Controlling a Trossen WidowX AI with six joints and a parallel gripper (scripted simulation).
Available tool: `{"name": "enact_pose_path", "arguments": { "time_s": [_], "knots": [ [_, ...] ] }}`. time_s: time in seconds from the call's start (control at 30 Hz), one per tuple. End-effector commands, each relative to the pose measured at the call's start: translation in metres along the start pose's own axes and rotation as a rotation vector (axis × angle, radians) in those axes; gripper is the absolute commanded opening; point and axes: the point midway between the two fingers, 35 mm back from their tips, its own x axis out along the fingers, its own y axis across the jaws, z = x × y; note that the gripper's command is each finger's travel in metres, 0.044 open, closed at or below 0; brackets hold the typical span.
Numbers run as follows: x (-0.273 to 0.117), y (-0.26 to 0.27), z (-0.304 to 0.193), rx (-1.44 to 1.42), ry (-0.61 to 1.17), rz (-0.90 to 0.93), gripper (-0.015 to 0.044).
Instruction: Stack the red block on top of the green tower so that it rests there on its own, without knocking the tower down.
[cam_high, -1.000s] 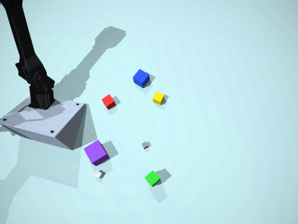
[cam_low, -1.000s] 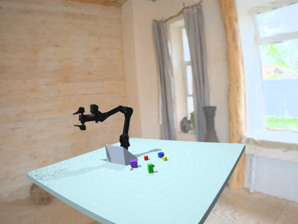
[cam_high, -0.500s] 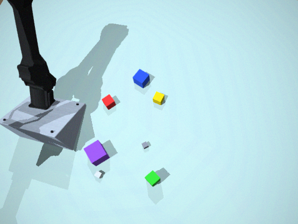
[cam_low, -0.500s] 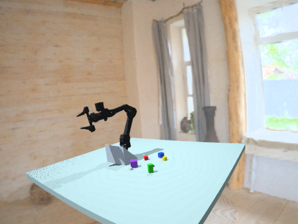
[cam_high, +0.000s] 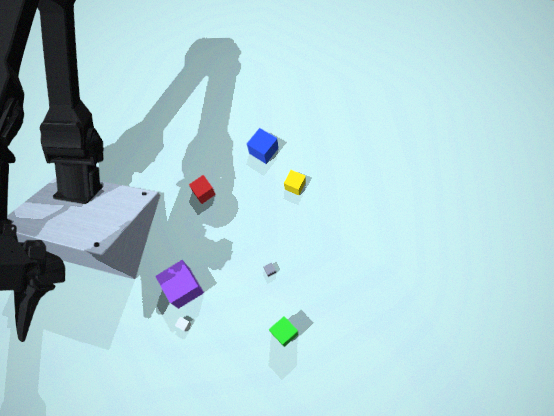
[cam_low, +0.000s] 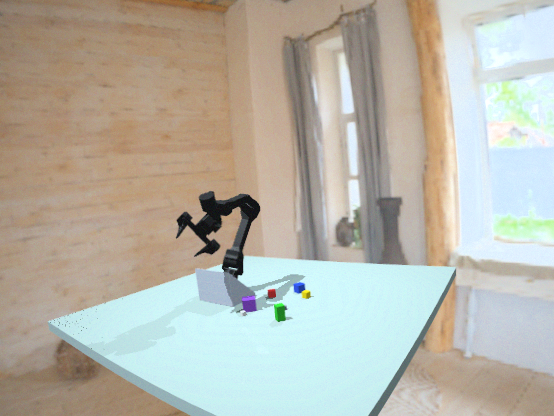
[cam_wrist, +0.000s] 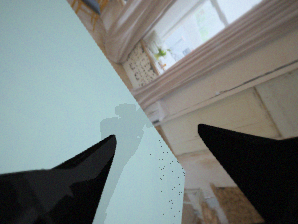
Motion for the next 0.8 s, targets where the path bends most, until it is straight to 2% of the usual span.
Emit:
{"name": "enact_pose_path", "arguments": {
  "time_s": [0.0, 0.37, 0.77],
  "knots": [
    [-0.009, 0.036, 0.019, 0.024, -0.025, 0.116, 0.044],
    [-0.047, 0.157, 0.042, 0.103, 0.073, 0.502, 0.044],
    [-0.12, 0.264, 0.02, 0.201, 0.4, 0.806, 0.044]
  ]
}}
